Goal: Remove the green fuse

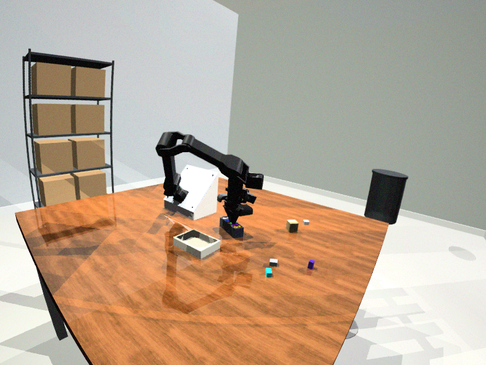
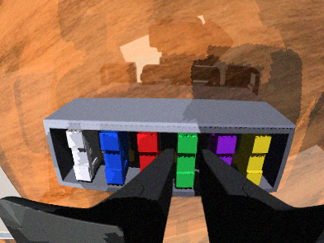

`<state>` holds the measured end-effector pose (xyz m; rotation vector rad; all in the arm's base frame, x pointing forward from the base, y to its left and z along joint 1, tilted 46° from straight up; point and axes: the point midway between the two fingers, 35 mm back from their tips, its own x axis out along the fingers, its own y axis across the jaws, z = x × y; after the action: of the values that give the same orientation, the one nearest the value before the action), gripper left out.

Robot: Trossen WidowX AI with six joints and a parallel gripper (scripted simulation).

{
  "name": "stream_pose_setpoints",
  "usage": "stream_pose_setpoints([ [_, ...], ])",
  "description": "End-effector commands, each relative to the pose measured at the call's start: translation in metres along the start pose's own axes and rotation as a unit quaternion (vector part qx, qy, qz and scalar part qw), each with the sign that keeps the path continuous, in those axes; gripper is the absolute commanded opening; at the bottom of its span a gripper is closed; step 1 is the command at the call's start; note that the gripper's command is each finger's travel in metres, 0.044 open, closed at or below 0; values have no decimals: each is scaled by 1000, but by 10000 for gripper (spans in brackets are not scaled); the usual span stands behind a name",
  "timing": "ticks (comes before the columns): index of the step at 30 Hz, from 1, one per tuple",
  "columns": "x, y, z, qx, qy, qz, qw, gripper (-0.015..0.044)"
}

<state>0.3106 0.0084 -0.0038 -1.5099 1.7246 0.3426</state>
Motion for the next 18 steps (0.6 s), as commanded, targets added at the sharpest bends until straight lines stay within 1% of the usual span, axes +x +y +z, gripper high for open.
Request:
stream_pose_setpoints([
  [1,0,0,0,0,0,0,1000,46],
  [8,0,0,0,0,0,0,1000,0],
  [18,-3,0,0,0,0,0,1000,0],
])
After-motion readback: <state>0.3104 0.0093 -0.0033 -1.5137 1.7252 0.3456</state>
